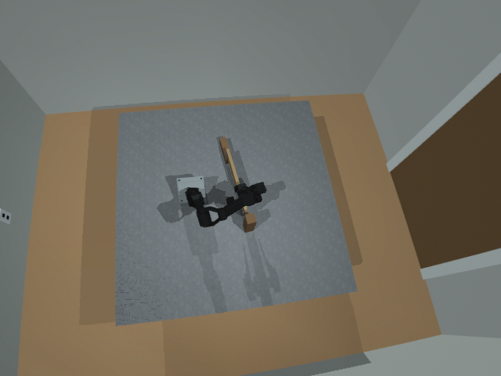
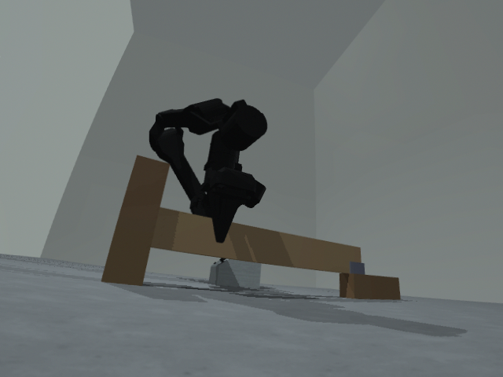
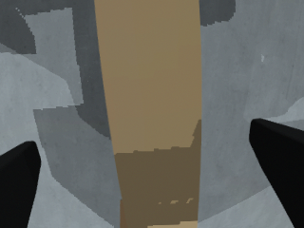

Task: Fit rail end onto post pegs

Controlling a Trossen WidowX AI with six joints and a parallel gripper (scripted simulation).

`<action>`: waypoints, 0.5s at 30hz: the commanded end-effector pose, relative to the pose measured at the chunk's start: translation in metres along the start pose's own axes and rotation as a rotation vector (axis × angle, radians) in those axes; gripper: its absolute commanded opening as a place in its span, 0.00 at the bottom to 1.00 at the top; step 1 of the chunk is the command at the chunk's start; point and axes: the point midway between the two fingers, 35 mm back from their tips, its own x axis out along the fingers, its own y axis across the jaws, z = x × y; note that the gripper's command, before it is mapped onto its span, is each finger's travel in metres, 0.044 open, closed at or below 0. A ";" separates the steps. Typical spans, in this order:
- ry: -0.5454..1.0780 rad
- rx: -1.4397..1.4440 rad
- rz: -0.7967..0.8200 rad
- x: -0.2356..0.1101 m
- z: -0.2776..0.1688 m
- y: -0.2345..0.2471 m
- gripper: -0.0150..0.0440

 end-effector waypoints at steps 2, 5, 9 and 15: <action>0.005 -0.008 -0.010 -0.023 0.024 -0.001 1.00; 0.006 -0.008 -0.011 -0.024 0.025 -0.001 1.00; 0.006 -0.008 -0.011 -0.024 0.025 -0.001 1.00; 0.006 -0.008 -0.011 -0.024 0.025 -0.001 1.00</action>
